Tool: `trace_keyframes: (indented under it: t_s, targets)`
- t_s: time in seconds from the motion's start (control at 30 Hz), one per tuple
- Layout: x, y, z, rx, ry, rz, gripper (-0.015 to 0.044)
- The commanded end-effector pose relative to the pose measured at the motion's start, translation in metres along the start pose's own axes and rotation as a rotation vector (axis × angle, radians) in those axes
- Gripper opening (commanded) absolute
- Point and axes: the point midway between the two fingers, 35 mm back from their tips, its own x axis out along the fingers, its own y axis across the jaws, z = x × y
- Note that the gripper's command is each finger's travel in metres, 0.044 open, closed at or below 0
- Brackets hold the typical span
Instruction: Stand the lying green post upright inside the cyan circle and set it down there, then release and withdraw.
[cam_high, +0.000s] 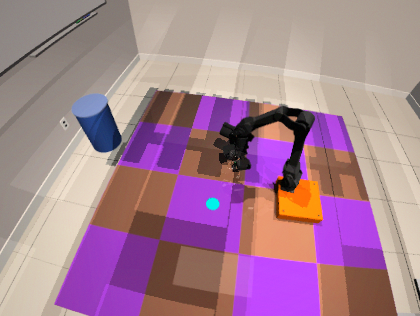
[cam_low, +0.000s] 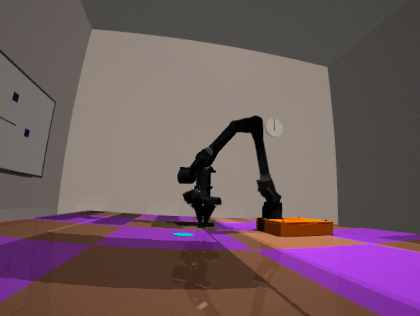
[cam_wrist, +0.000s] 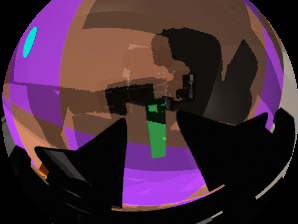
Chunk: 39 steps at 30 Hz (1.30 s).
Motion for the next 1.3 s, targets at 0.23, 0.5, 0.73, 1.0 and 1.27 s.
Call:
trace_keyframes:
  t_s: [0.23,0.5,0.73,1.0,1.27]
  targets:
    - [0.007,-0.002,0.001,0.004,-0.009,-0.017,0.0023]
    - [-0.004,-0.004,0.003,0.004,-0.010,-0.017,0.0023]
    - [-0.025,-0.006,0.005,0.004,-0.010,-0.018,0.0023]
    - [-0.050,-0.006,0.006,0.004,-0.010,-0.018,0.0023]
    - [-0.075,-0.005,0.005,0.004,-0.010,-0.018,0.0023]
